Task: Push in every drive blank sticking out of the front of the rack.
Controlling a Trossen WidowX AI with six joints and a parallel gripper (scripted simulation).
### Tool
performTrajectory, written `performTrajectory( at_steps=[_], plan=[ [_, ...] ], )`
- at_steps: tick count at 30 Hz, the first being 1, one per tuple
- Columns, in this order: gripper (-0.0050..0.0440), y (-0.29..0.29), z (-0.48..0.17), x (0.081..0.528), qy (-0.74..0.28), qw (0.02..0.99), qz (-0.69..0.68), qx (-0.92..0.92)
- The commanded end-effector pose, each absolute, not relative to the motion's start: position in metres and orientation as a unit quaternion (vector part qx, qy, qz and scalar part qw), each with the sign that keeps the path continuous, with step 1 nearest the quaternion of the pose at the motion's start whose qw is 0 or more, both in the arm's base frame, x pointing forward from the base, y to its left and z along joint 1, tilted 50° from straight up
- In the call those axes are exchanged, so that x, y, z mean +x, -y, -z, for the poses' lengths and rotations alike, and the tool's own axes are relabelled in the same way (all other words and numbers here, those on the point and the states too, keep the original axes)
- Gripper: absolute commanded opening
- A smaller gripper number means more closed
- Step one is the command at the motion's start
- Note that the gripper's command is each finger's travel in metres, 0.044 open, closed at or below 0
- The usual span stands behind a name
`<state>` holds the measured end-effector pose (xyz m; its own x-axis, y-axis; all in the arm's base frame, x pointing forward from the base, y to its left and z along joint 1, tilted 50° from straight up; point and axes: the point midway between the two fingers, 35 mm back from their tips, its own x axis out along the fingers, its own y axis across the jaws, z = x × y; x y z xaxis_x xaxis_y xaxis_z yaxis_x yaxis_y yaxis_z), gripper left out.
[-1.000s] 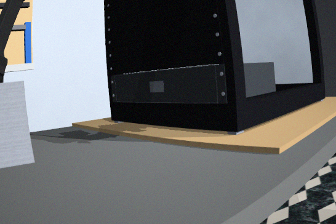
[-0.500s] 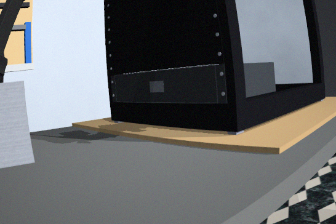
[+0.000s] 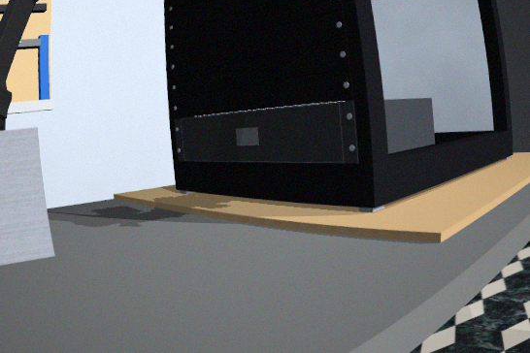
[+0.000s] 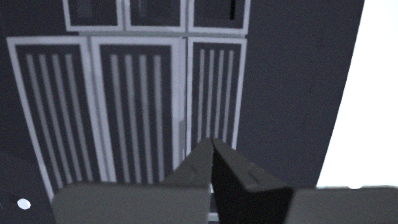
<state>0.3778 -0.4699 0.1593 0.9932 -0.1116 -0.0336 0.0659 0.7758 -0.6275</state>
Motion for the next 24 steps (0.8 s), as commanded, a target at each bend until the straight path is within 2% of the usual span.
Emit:
performTrajectory(
  at_steps=[1, 9, 24],
  plan=[
    [-0.005, 0.47, -0.175, 0.35, -0.029, 0.937, 0.055, -0.344],
    [-0.005, 0.466, -0.175, 0.325, -0.029, 0.937, 0.055, -0.344],
    [-0.005, 0.466, -0.175, 0.324, -0.029, 0.937, 0.055, -0.344]
  ],
)
